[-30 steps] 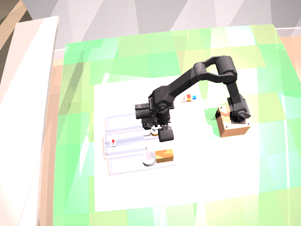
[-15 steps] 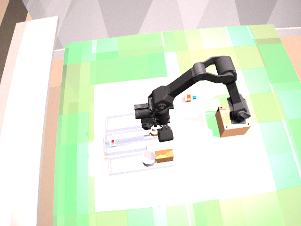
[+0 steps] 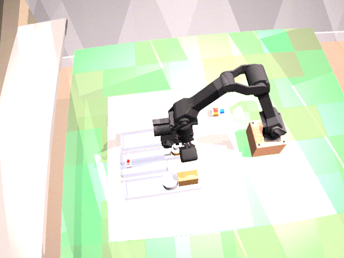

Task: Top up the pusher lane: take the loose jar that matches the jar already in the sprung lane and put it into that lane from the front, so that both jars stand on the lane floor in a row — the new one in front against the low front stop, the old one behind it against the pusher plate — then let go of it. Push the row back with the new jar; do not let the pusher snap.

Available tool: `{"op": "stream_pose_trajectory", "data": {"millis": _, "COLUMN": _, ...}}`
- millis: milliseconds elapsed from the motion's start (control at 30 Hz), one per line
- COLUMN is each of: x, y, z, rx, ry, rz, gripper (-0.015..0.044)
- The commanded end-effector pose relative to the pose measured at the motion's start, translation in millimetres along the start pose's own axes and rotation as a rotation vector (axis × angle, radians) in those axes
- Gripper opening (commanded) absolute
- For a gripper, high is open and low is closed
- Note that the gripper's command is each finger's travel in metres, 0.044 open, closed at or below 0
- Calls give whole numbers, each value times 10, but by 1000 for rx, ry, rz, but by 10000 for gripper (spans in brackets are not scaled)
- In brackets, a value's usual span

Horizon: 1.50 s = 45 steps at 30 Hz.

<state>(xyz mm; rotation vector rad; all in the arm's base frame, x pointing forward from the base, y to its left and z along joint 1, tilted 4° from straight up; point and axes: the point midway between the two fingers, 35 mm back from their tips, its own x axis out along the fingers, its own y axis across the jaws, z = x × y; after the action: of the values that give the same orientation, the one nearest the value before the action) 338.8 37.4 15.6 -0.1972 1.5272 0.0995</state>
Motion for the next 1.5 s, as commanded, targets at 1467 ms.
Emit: {"op": "stream_pose_trajectory", "data": {"millis": 1467, "x": 65, "y": -7, "z": 130, "rx": 7, "ry": -36, "rz": -4, "gripper": 0}}
